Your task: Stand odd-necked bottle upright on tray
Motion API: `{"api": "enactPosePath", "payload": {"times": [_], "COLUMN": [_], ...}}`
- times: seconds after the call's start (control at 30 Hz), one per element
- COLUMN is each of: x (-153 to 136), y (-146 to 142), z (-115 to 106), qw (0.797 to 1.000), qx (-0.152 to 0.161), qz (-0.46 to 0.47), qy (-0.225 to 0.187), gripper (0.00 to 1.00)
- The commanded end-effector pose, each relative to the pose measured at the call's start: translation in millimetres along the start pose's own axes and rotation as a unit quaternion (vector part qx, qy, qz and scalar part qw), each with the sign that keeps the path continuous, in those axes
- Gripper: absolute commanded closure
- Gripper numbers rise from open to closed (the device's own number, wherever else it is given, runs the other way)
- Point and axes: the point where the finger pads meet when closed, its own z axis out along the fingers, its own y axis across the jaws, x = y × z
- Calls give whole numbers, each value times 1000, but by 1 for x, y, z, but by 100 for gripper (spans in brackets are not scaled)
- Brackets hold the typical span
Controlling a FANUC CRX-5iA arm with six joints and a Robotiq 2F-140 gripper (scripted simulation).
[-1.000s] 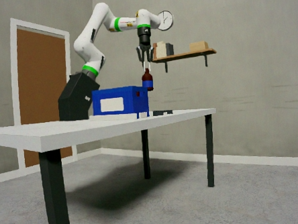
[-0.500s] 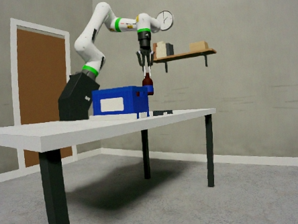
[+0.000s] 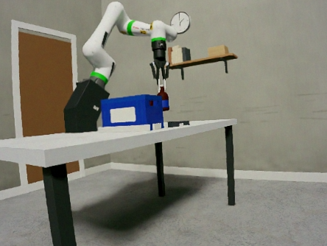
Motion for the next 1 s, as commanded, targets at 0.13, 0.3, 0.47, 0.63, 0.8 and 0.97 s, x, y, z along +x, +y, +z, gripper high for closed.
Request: {"api": "enactPosePath", "payload": {"times": [0.13, 0.3, 0.47, 0.63, 0.8, 0.97], "x": [0, 0, 0, 0, -1, -1], "y": [0, 0, 0, 0, 0, 0], "z": [18, 32, 40, 50, 59, 65], "qw": [1000, 1000, 1000, 1000, 1000, 1000], "qx": [0, 0, 0, 0, 0, 0], "qz": [0, 0, 0, 0, 0, 0], "qy": [-1, -1, -1, -1, -1, -1], "gripper": [90, 90, 90, 90, 90, 90]}}
